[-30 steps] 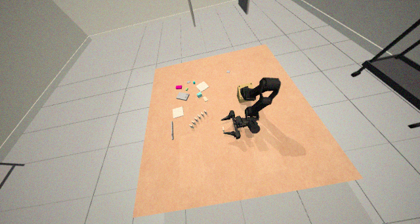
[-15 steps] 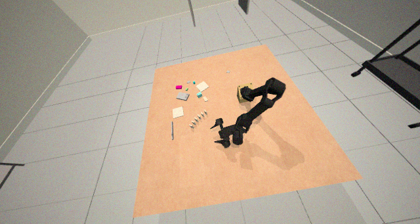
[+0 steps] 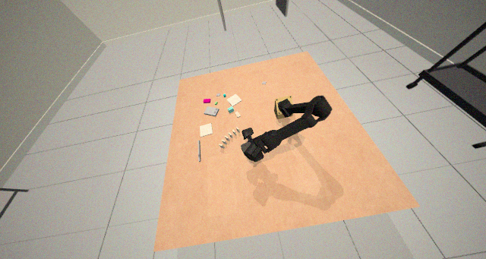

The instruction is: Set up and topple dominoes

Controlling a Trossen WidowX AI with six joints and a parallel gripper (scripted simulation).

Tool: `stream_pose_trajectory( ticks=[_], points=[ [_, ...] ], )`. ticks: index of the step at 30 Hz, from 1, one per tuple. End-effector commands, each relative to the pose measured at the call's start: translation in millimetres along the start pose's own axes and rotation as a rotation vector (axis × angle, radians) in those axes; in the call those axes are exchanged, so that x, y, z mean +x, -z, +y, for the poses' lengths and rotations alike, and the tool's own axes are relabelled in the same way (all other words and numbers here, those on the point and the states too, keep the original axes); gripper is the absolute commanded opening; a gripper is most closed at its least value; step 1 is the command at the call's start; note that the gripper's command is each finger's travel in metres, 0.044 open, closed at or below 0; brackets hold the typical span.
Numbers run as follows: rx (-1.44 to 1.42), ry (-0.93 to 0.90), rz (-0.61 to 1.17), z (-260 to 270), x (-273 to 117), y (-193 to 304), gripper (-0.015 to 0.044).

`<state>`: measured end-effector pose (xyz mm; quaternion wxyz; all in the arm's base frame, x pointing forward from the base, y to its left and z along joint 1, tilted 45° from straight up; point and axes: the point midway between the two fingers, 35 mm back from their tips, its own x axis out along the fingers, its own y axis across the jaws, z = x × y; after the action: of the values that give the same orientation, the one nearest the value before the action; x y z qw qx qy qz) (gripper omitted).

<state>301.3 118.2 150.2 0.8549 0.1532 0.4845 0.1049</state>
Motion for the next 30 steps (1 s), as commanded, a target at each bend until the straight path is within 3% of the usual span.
stream_pose_trajectory(
  ticks=[1,18,26,30],
  points=[
    [0.295,-0.343,0.411,1.3,-73.5,18.5,0.044],
    [0.299,-0.346,0.414,2.0,-73.2,19.1,0.044],
    [0.299,-0.348,0.414,24.6,-23.3,38.3,0.044],
    [0.299,-0.35,0.413,27.0,-19.2,40.6,0.044]
  ],
)
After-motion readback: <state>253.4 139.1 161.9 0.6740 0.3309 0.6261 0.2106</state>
